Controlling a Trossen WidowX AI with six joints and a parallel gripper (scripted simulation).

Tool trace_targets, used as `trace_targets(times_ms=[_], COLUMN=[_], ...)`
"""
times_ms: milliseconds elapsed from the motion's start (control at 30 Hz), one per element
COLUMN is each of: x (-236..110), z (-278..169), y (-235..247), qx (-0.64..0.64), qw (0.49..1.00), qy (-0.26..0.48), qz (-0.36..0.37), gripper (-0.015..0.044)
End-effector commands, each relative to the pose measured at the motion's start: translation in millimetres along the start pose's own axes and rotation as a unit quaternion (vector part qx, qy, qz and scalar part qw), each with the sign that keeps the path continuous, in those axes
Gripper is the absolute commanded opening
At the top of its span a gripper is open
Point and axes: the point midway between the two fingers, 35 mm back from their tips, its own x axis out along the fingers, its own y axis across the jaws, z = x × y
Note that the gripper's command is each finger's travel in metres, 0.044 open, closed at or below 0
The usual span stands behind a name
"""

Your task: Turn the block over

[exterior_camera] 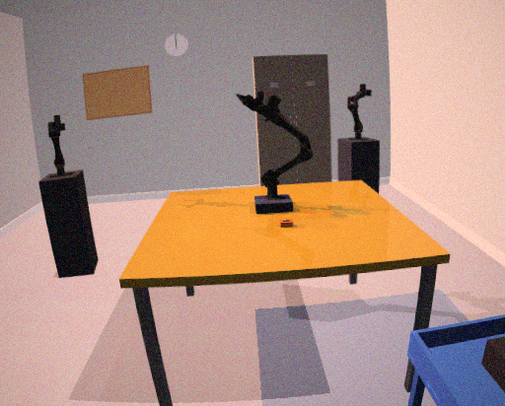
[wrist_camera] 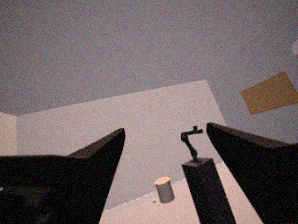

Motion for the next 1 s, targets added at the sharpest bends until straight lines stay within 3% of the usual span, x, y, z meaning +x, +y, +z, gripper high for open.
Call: trace_targets(times_ms=[0, 300, 500, 733, 967], x=[1, 45, 45, 8, -60], z=[-2, -95, -161, -229, -280], y=[0, 42, 102, 182, 250], qx=[0.002, 0.060, 0.084, 0.076, 0.032], qw=[1.000, 0.977, 0.932, 0.853, 0.758], qy=[0.003, 0.176, 0.296, 0.425, 0.529], qz=[0.002, 0.101, 0.190, 0.292, 0.381], gripper=[0.0426, 0.0440, 0.0440, 0.0440, 0.0440])
